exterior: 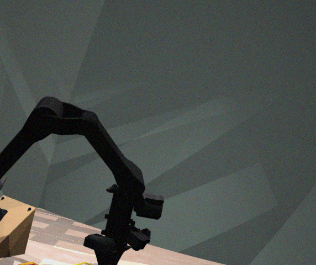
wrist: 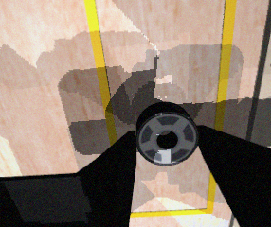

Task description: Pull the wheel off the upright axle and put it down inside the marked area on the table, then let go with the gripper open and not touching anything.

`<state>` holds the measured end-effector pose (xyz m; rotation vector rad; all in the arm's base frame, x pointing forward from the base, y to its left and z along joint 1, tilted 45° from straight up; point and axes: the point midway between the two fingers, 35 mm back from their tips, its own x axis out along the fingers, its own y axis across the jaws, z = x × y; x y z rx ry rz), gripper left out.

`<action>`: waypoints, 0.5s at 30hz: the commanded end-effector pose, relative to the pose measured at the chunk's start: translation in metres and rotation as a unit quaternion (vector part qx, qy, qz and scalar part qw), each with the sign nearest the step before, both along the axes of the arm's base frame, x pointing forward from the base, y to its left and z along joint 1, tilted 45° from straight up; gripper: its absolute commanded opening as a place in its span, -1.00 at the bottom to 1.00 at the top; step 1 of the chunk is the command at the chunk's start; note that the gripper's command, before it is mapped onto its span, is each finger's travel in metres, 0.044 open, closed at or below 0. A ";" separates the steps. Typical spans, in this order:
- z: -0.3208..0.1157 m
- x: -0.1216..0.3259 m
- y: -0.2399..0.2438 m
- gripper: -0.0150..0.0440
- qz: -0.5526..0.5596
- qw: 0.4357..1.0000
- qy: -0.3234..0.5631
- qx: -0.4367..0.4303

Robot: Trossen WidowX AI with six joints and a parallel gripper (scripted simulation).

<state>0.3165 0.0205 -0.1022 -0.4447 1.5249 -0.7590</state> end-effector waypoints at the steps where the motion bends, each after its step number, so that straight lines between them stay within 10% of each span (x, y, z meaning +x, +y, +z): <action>1: 0.000 0.000 -0.001 -0.14 -0.002 1.000 -0.001 0.000; 8: 0.002 0.001 0.001 0.49 -0.002 1.000 -0.001 0.000; 15: 0.041 0.007 0.040 0.53 0.002 1.000 0.000 0.000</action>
